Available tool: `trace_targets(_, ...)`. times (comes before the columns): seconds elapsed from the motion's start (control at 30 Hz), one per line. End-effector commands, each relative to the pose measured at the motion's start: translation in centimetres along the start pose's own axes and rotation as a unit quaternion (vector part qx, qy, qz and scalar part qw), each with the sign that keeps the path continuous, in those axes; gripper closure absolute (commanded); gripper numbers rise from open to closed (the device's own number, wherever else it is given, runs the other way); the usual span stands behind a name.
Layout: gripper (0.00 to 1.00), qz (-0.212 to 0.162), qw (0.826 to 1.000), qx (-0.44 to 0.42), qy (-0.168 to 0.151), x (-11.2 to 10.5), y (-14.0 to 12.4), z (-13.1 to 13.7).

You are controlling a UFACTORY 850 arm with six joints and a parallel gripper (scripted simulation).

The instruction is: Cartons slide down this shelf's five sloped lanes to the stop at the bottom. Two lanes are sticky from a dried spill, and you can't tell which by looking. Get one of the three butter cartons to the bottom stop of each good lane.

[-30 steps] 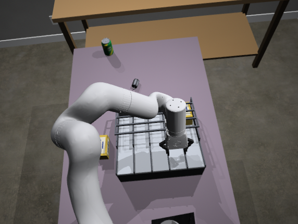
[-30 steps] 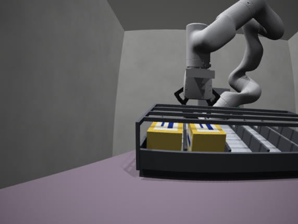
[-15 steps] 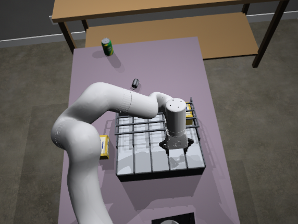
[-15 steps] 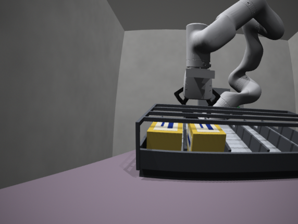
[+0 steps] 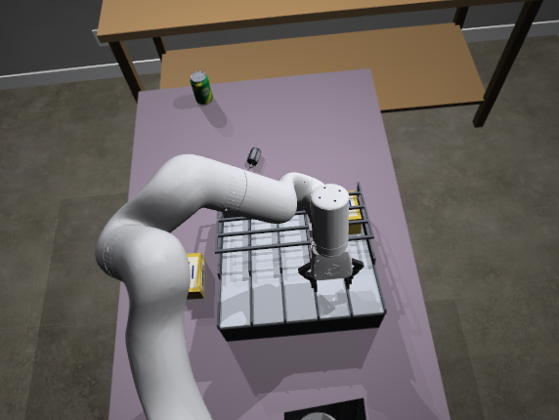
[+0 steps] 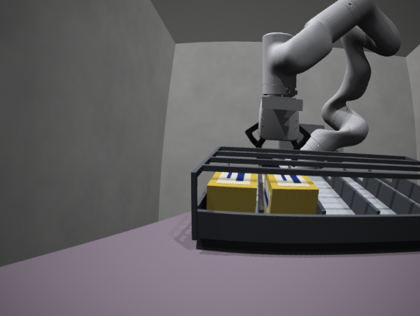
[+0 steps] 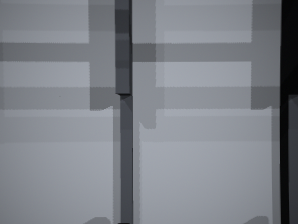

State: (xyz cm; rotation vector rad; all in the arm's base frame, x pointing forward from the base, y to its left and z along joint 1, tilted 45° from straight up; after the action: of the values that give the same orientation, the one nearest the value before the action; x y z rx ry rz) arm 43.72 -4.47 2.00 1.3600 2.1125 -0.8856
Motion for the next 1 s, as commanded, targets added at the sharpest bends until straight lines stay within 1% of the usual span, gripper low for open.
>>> trace_targets(0.0, 0.09, 0.001, 1.0, 0.0, 0.0, -0.09, 0.04, 0.02)
trace_targets(0.2, 0.09, 0.001, 1.0, 0.0, 0.0, -0.09, 0.04, 0.02)
trace_targets(0.23, 0.08, 0.001, 1.0, 0.0, 0.0, -0.09, 0.04, 0.02)
trace_targets(0.77, 0.08, 0.001, 1.0, 0.0, 0.0, -0.09, 0.04, 0.02)
trace_targets(0.8, 0.0, 0.001, 1.0, 0.0, 0.0, -0.09, 0.04, 0.02)
trace_targets(0.97, 0.0, 0.001, 1.0, 0.0, 0.0, -0.09, 0.04, 0.02)
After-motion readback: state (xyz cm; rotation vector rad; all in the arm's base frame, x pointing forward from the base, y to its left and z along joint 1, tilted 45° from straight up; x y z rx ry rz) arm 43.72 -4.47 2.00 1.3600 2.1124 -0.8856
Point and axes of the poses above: the point where the finger pads meet when closed, its own x axis out along the fingers, its own z axis across the jaws, y = z × x, the point moved 7 cm from there along -x, back along the fingers, and after that the axes turned 6 degrees about x, right-handed, at the moved point
